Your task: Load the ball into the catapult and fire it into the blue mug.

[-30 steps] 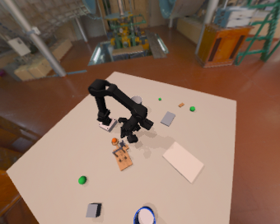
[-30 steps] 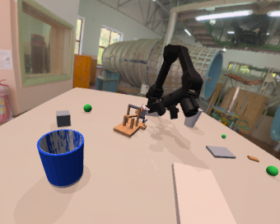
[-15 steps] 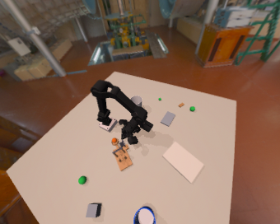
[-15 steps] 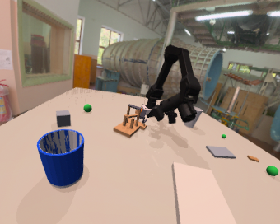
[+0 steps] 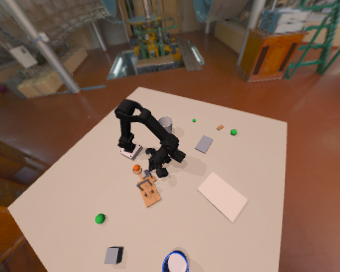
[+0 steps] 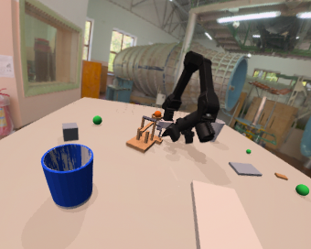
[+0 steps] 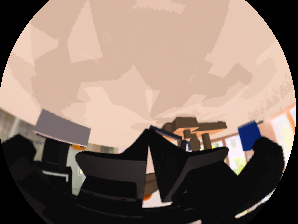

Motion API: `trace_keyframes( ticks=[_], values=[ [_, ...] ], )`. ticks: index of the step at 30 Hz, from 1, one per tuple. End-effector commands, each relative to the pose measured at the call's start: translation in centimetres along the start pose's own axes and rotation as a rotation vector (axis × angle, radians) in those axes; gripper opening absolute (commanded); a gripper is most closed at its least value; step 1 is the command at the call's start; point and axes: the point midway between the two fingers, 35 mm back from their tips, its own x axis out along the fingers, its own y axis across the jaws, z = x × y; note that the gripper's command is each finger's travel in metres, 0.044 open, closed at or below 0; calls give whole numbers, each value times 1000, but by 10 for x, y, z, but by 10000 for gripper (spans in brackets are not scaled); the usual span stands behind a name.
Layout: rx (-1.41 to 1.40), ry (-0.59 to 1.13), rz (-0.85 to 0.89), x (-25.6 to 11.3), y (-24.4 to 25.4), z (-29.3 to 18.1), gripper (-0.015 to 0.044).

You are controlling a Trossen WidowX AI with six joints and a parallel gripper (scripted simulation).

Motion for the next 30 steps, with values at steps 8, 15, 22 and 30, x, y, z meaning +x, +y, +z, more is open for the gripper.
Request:
trace_keyframes(
  ticks=[8,15,22,30],
  values=[
    [-33,-58,-62,-92,-4,-26,0],
    [-34,-82,-85,-111,-4,-33,26],
    [147,-196,-37,-118,-30,-29,210],
    [308,-297,19,-121,-54,-36,420]
  ],
)
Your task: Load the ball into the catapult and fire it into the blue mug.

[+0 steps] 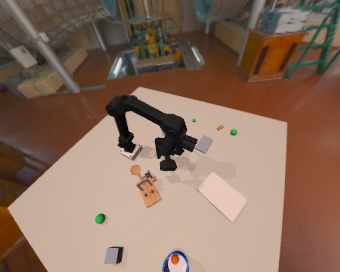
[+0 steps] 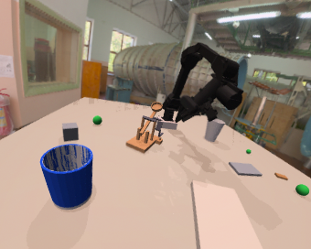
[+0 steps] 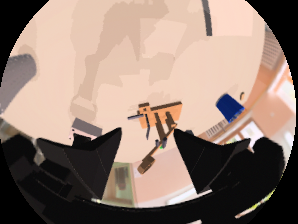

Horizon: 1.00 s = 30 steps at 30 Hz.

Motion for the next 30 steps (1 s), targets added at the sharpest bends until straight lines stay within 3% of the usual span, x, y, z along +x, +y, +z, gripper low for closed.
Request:
trace_keyframes(
  ticks=[1,14,30],
  values=[
    [71,-41,18,-2,-10,1,440],
    [425,-237,69,-14,-74,6,440],
    [816,-454,92,-24,-159,-25,440]
  ],
)
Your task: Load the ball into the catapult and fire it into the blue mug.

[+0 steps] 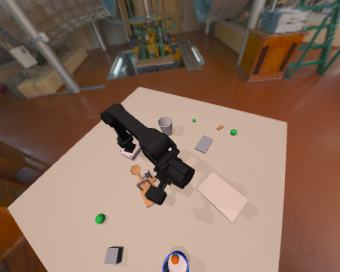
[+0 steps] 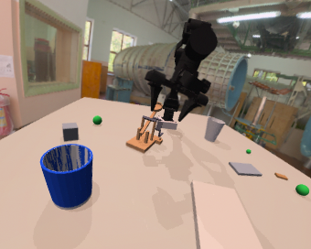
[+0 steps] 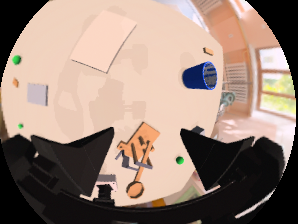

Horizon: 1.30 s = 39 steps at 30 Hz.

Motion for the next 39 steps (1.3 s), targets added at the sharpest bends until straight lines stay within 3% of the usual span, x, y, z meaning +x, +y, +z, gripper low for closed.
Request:
trace_keyframes(
  ticks=[1,27,39],
  values=[
    [123,-73,8,-6,-24,12,440],
    [725,-501,28,-62,-182,38,440],
    [736,-510,28,-63,-186,40,440]
  ],
)
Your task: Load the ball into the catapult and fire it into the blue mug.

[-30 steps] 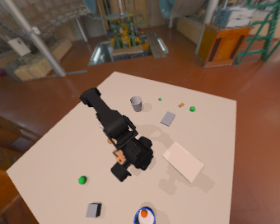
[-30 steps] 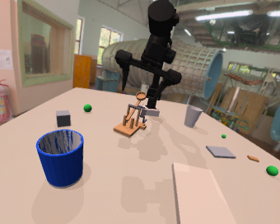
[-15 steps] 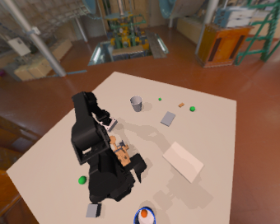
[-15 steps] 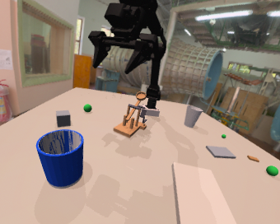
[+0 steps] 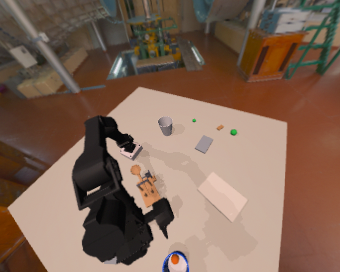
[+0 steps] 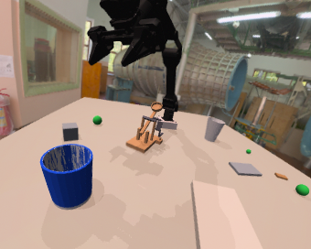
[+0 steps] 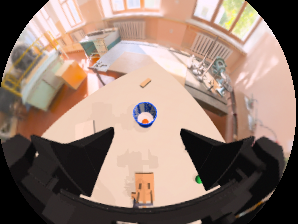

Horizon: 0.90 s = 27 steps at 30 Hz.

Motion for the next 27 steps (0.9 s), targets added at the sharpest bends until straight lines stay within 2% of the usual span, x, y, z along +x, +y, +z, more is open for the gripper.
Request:
trace_keyframes(
  ticks=[1,27],
  values=[
    [7,-1,3,0,0,1,440],
    [-11,7,11,-1,8,-5,440]
  ],
)
